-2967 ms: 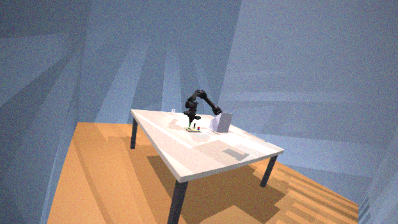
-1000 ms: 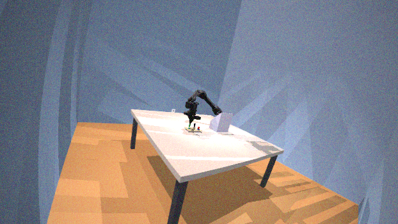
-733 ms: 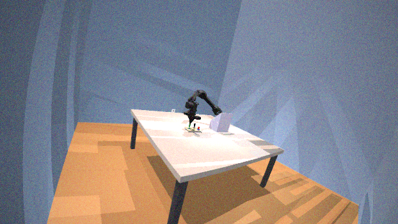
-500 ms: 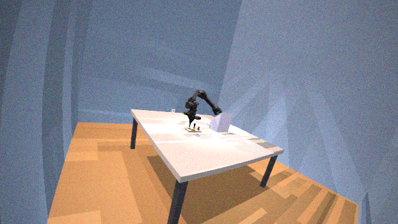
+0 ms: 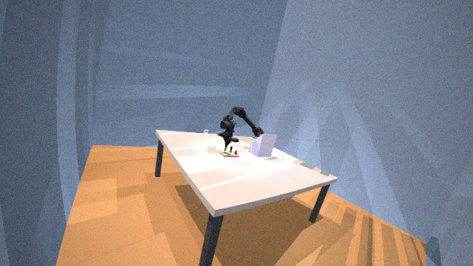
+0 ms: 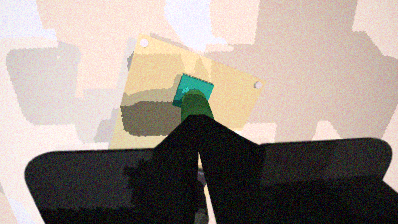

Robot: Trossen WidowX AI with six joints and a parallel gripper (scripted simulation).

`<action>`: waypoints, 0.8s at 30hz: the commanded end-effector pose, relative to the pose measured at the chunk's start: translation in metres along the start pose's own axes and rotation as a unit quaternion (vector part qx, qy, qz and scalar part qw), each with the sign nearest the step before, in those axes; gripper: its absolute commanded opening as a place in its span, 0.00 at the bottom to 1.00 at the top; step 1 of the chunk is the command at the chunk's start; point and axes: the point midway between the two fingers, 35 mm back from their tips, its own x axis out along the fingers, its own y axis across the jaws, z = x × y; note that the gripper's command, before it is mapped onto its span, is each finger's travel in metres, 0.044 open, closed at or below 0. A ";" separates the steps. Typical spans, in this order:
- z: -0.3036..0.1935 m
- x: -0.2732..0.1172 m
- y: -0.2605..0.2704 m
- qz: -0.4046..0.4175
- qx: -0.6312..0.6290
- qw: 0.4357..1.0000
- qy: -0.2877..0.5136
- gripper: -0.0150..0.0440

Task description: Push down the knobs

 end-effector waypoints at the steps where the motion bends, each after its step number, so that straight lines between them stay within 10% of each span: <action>1: 0.001 0.012 -0.003 0.001 0.009 1.000 0.004 0.25; 24: 0.001 0.018 -0.003 0.001 0.009 1.000 0.004 0.25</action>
